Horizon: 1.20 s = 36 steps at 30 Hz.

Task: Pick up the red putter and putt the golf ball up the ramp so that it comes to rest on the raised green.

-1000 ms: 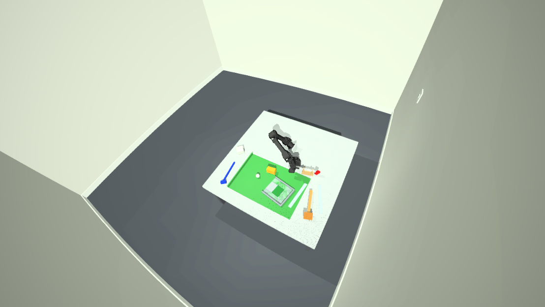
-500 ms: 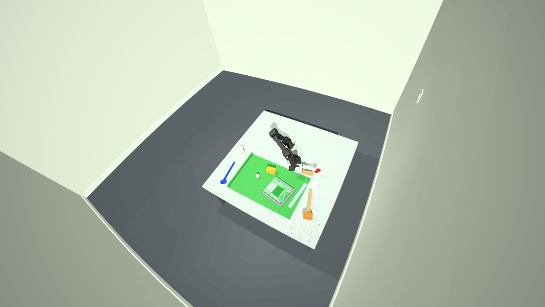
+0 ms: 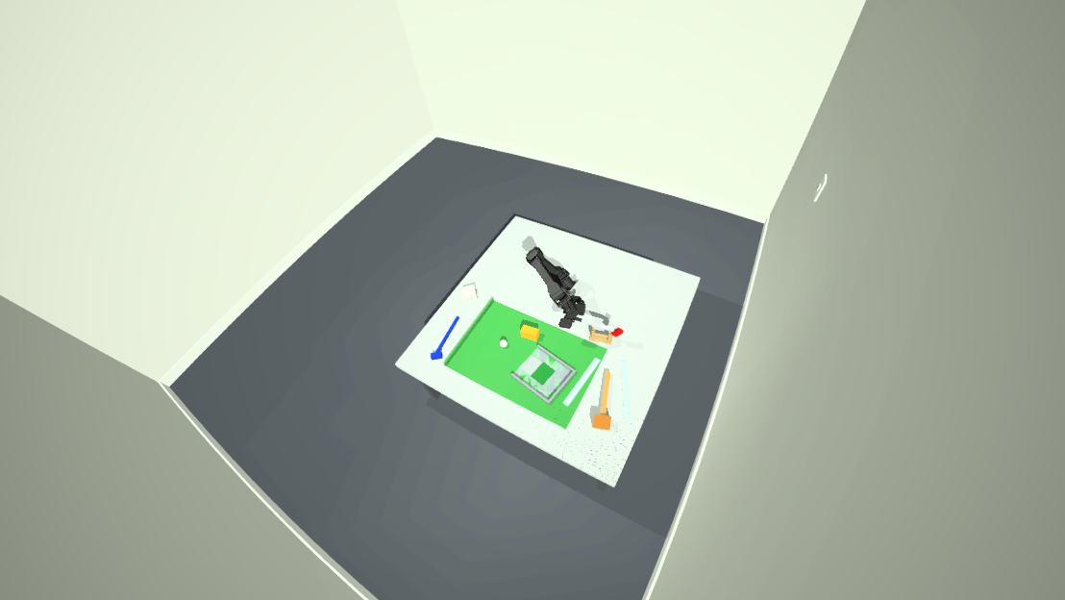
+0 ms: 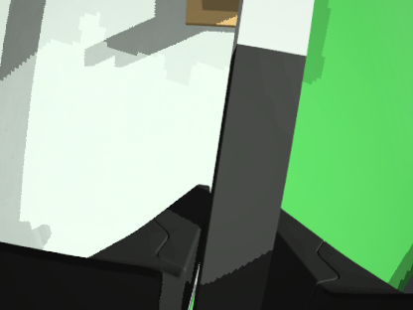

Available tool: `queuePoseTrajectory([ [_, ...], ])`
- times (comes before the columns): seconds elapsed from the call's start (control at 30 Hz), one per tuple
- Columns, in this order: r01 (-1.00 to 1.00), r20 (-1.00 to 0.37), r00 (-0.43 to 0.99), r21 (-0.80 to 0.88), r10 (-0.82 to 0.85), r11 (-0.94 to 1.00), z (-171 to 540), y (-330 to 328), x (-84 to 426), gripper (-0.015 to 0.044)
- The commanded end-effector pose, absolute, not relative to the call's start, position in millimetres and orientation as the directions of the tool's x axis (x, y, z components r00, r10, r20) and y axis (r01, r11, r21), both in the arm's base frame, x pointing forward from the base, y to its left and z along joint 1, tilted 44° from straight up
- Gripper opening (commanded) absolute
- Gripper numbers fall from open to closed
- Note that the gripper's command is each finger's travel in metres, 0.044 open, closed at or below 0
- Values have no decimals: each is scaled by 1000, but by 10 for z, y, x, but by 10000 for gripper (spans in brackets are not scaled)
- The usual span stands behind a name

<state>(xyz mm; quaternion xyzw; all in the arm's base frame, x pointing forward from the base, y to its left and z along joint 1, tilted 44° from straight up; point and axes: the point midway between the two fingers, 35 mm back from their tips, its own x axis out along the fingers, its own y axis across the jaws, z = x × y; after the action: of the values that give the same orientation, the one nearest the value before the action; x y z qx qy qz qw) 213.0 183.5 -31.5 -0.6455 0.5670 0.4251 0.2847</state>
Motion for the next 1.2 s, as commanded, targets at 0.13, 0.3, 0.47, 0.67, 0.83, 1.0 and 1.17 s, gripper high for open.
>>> queuePoseTrajectory([
  [0.13,-986,-867,45,-119,-496,118,189,1523,2506,0],
  [0.3,-909,-853,67,-266,-518,321,520,1242,2676,0],
  [0.47,-768,-834,83,-402,-545,498,853,929,2789,0],
  [0.67,-530,-805,95,-538,-585,655,1252,525,2841,0],
  [0.83,-289,-777,97,-620,-622,729,1579,178,2811,0],
  [1.0,-28,-744,91,-667,-662,745,1900,-166,2713,0],
  [1.17,104,-726,84,-675,-683,730,2056,-333,2638,0],
])
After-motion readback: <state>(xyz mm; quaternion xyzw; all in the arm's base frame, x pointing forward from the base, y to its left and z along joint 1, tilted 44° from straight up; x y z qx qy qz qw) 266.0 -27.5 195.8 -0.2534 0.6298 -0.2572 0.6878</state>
